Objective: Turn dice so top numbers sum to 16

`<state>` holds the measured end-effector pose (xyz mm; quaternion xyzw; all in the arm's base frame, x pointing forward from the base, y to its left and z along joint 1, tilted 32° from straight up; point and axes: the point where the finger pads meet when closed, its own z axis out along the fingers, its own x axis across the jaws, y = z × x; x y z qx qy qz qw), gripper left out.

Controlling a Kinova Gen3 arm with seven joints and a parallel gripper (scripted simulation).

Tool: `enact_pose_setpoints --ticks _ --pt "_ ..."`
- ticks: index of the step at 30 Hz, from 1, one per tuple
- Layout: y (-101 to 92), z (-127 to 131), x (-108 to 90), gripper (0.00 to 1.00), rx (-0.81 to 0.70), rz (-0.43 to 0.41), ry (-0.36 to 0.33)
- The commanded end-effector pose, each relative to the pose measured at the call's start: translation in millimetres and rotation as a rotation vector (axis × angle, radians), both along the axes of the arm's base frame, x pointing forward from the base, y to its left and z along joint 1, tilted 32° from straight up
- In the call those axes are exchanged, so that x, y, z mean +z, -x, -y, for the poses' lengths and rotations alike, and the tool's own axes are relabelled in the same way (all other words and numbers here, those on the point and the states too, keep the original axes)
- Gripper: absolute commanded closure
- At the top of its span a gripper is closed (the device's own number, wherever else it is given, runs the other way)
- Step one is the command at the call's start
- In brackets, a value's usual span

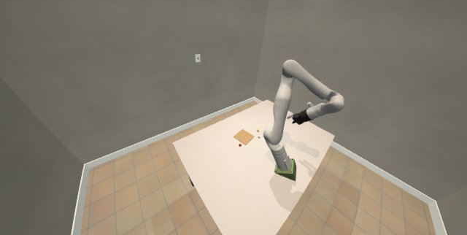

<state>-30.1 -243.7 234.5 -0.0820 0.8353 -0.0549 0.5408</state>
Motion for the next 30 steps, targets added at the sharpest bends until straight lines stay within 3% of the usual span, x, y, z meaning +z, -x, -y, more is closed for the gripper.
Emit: enact_pose_setpoints --ticks 1,22,30 --pt "0.2 0.1 0.2 0.00 0.000 -0.001 0.001" --pt "-0.7 0.3 0.1 0.00 0.007 -0.003 0.008" --pt "-13.0 3.3 -1.9 0.00 0.106 -0.034 0.106"
